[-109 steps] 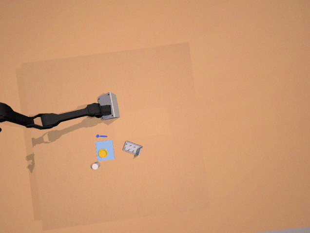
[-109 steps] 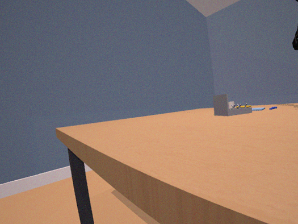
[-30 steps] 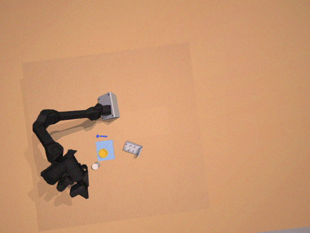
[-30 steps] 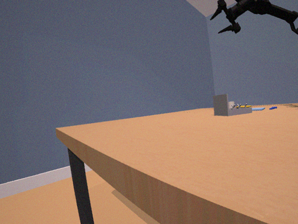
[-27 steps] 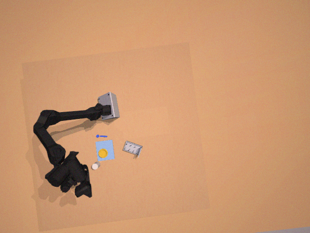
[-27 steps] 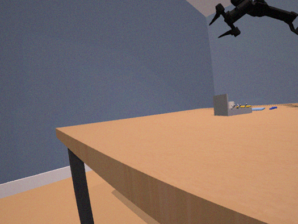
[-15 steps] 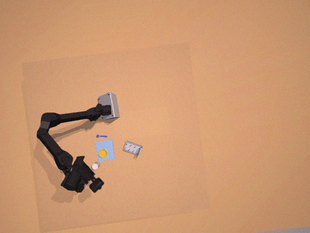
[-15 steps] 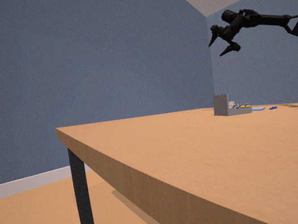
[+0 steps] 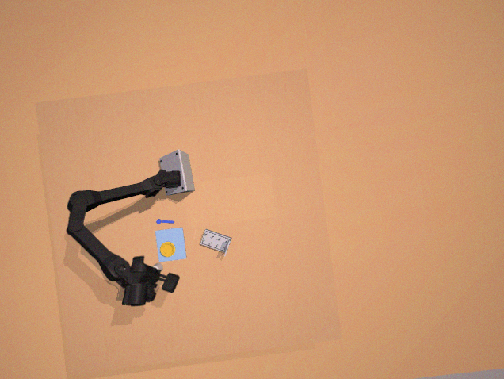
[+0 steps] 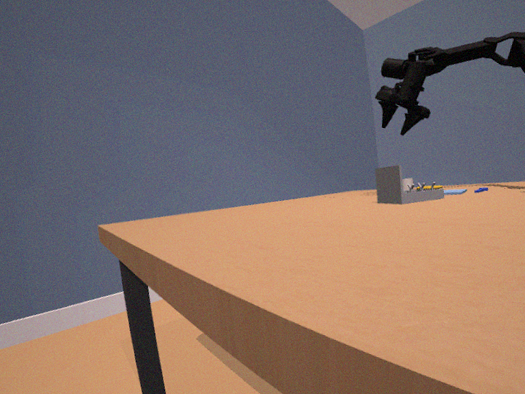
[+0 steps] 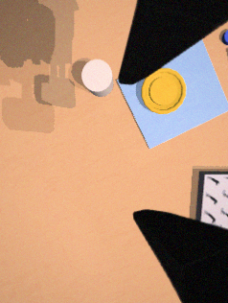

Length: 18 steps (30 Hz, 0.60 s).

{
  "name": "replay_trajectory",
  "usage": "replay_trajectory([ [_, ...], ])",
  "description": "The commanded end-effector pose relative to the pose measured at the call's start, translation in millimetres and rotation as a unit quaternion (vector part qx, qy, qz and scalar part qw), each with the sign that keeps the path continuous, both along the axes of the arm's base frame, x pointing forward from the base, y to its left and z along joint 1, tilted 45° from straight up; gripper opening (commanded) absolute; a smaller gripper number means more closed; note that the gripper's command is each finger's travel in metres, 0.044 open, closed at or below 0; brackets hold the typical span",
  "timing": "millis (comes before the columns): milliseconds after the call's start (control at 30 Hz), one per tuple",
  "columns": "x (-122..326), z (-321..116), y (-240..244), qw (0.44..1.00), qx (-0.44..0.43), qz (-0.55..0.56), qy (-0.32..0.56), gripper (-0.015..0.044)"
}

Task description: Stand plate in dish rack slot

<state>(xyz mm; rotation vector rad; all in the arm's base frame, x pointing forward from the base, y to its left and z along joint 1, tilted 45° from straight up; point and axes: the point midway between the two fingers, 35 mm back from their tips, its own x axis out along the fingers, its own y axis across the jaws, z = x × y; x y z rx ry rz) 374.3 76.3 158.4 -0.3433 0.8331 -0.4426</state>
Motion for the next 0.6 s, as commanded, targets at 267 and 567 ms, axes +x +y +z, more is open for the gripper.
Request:
replay_trajectory([
  [267,-26,-49,-79,0.980,-0.087,-0.021,0.178,0.0400],
  [567,-46,-75,-120,0.948,-0.115,-0.028,0.294,0.0400],
])
